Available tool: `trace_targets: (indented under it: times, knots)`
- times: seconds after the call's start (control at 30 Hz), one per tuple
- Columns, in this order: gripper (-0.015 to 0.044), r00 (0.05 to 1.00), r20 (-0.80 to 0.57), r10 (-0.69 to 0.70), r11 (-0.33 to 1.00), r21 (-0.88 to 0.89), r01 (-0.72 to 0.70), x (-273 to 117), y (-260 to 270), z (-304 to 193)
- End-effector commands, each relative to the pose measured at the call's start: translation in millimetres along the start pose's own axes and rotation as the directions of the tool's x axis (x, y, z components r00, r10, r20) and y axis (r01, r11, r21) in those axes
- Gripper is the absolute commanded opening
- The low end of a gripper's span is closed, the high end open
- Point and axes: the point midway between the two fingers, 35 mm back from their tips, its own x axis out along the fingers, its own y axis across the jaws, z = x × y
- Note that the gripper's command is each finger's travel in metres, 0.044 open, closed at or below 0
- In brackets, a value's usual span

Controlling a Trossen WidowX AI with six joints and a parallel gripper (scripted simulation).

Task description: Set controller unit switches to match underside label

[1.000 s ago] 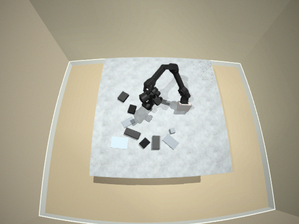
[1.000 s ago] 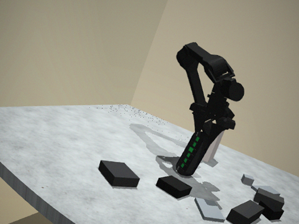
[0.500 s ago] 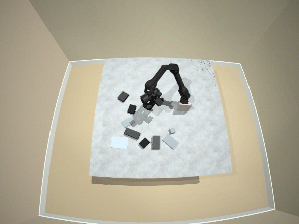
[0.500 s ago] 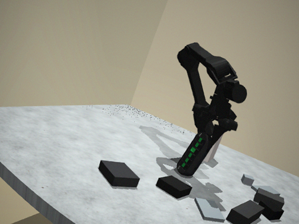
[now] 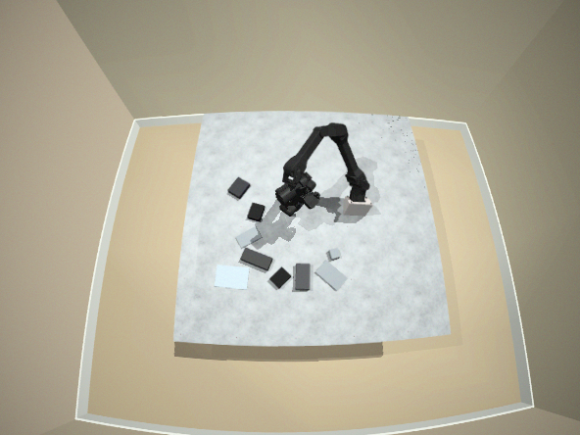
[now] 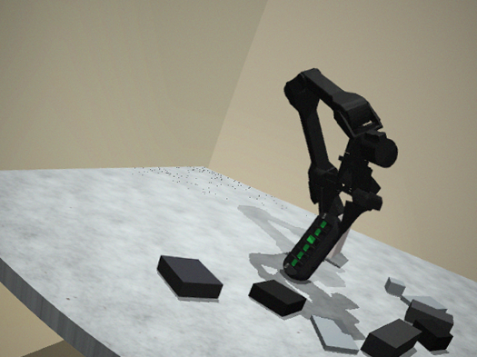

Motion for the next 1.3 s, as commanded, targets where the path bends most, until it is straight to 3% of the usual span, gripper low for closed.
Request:
trace_targets:
  times: [0.0, 1.27]
  knots:
    - [0.0338, 1.0, 0.013, 0.016, 1.0, 0.008, -0.017, 7, 4, 3]
    - [0.0338, 1.0, 0.013, 0.016, 1.0, 0.008, -0.016, 17, 4, 32]
